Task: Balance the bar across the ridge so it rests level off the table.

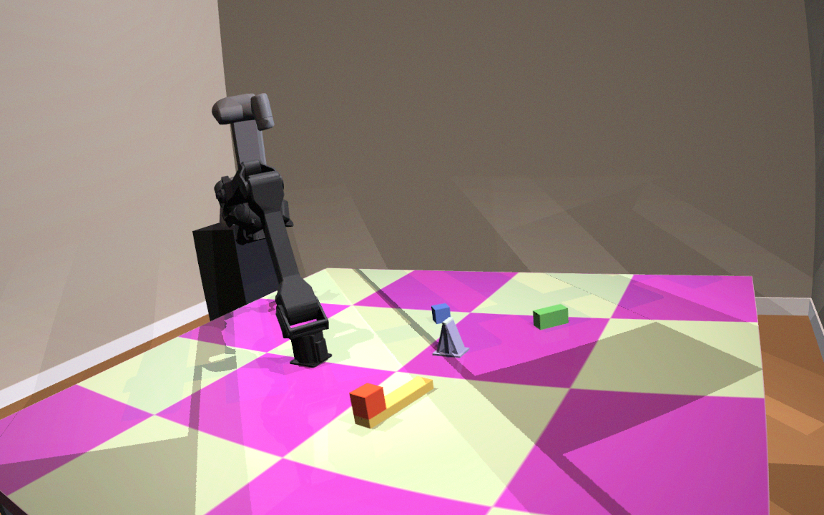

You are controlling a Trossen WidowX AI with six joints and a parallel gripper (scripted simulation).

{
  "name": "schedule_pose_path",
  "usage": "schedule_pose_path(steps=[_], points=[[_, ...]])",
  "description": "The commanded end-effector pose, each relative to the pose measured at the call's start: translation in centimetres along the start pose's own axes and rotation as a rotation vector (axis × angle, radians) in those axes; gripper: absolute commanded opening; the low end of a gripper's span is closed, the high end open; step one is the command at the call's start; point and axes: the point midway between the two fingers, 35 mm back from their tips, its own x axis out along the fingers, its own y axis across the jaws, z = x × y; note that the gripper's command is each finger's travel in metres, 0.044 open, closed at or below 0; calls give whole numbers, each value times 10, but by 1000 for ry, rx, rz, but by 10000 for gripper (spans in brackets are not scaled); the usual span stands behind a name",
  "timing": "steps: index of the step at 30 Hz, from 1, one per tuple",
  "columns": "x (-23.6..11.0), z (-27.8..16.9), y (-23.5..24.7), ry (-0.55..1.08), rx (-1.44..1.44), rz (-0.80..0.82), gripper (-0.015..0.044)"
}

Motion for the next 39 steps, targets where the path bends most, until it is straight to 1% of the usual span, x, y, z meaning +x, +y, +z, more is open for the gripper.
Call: schedule_pose_path(steps=[1, 3, 4, 12, 23, 39], points=[[1, 0, -1, 1, -1, -2, 374], [7, 0, -8, 12, -10, -14, 321], [11, 0, -14, 20, -17, -23, 315], [44, -4, -60, 90, -70, -91, 315], [80, -15, -127, 196, -138, -171, 315], [114, -41, -227, 367, -205, -255, 315]])
